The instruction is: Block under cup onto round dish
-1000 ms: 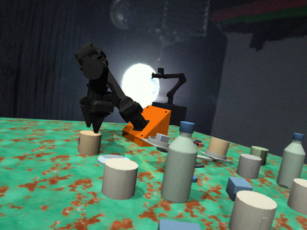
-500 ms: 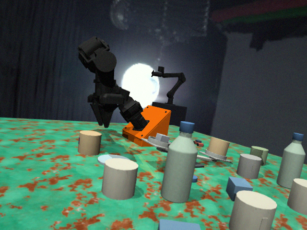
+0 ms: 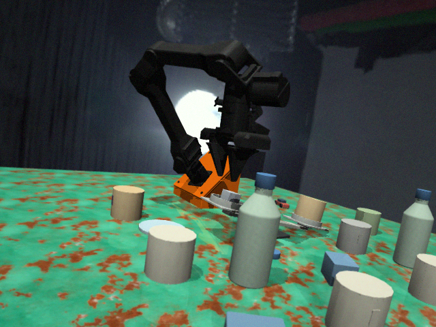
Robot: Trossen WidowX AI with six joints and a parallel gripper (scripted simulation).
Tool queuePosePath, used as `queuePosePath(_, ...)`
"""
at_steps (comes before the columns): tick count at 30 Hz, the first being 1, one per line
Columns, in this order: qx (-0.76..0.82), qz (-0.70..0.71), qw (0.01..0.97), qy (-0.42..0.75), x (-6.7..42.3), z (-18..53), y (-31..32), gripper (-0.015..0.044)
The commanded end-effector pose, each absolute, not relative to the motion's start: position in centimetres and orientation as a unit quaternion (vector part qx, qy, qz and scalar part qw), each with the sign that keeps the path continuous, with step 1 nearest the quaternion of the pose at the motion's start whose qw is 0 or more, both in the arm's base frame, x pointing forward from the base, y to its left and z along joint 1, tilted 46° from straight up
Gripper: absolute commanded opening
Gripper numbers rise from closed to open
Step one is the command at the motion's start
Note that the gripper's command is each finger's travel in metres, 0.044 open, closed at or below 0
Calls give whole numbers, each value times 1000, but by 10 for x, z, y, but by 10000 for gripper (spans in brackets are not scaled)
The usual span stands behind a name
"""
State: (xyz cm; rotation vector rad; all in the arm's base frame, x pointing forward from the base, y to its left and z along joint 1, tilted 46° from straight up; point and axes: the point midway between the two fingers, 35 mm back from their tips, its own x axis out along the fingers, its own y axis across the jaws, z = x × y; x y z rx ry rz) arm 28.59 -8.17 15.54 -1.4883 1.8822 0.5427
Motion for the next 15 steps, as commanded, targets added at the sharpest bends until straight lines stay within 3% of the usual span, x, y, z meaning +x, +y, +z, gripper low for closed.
queuePosePath(1, -570, 197, 326, 727, 294, 148, -71, 260)
queuePosePath(15, -571, 197, 326, 727, 291, 131, -88, 260)
